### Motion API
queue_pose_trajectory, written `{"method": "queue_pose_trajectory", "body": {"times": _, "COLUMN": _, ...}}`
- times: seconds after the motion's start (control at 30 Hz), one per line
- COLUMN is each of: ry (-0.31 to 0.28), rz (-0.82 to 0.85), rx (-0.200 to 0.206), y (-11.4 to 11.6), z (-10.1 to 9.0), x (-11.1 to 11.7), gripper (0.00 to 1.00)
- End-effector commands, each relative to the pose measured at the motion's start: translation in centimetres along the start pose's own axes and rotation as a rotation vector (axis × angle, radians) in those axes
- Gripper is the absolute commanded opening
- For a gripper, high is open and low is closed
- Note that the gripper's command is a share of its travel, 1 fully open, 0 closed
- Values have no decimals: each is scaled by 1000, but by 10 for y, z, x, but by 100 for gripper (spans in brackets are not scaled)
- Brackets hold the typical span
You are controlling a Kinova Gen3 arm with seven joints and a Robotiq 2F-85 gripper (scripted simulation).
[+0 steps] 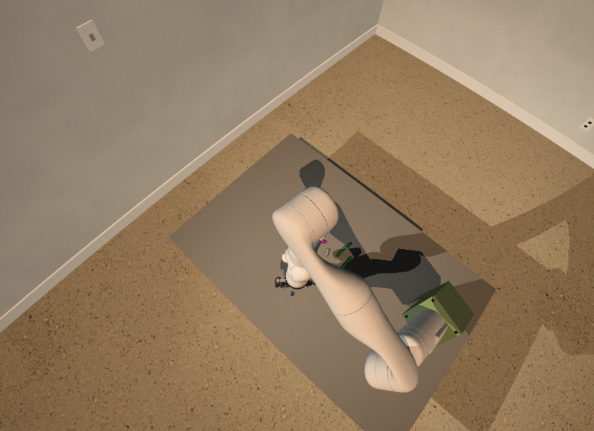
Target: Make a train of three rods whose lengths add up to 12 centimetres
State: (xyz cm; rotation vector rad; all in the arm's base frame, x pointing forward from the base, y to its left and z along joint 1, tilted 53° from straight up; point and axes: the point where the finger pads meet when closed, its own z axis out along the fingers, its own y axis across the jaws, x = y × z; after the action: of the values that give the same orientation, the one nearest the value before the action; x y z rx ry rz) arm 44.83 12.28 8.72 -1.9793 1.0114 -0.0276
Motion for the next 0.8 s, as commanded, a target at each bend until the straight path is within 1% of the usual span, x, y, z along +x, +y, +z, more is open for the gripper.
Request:
{"method": "queue_pose_trajectory", "body": {"times": 0.0, "ry": -1, "rz": 49, "rx": -1, "y": -3, "z": -2, "x": -4, "gripper": 100}}
{"method": "queue_pose_trajectory", "body": {"times": 0.17, "ry": -8, "rz": 154, "rx": -7, "y": -8, "z": -3, "x": -12, "gripper": 100}}
{"method": "queue_pose_trajectory", "body": {"times": 0.43, "ry": -13, "rz": 218, "rx": -11, "y": -11, "z": -4, "x": -17, "gripper": 100}}
{"method": "queue_pose_trajectory", "body": {"times": 0.67, "ry": -14, "rz": 231, "rx": -12, "y": -11, "z": -4, "x": -18, "gripper": 100}}
{"method": "queue_pose_trajectory", "body": {"times": 0.7, "ry": -14, "rz": 231, "rx": -12, "y": -11, "z": -4, "x": -18, "gripper": 24}}
{"method": "queue_pose_trajectory", "body": {"times": 0.77, "ry": -14, "rz": 231, "rx": -12, "y": -11, "z": -4, "x": -18, "gripper": 24}}
